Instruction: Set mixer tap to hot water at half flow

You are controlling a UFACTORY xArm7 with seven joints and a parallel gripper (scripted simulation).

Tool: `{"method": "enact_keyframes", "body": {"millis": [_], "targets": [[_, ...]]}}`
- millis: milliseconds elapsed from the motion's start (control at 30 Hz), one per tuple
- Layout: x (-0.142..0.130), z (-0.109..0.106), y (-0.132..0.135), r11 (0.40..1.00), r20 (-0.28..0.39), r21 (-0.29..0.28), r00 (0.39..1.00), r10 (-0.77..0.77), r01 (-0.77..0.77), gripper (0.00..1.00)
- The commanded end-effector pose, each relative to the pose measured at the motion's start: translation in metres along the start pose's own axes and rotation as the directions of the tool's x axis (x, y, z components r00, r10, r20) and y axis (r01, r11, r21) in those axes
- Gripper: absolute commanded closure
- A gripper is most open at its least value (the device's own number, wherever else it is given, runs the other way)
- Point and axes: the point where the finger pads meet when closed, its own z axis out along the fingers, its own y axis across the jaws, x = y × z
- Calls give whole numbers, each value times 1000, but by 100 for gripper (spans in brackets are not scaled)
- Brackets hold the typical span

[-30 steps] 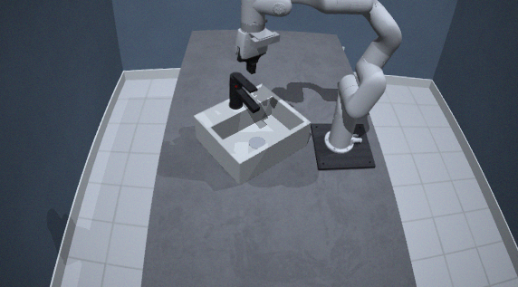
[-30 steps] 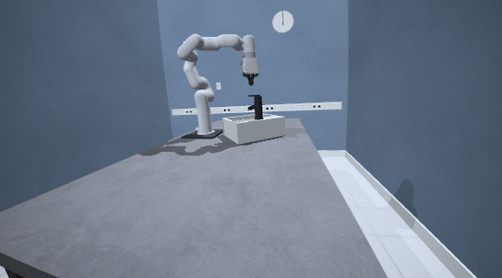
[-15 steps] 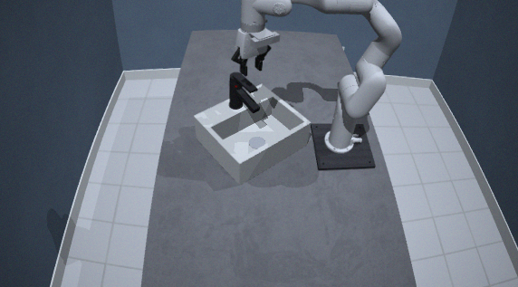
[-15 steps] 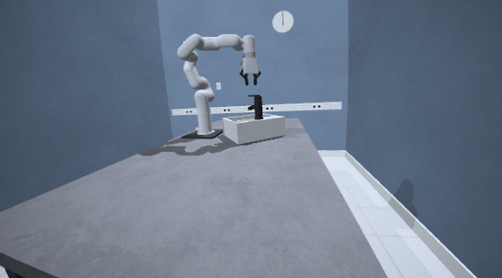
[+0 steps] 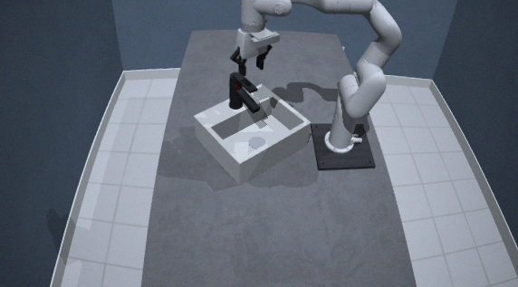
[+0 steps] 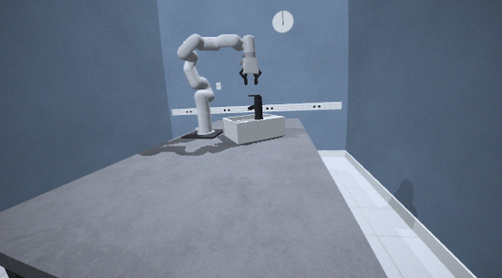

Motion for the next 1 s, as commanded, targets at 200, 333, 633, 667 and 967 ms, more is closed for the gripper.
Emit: {"method": "enact_keyframes", "body": {"millis": [200, 333, 633, 667, 967], "targets": [[0, -2, 1, 1000, 2, -3, 1000, 0, 0, 30], [0, -2, 1, 1000, 2, -3, 1000, 0, 0, 30], [0, 0, 1, 1000, 2, -3, 1000, 0, 0, 30], [0, 0, 1, 1000, 2, -3, 1000, 0, 0, 30], [0, 6, 1, 1000, 2, -4, 1000, 0, 0, 30]]}}
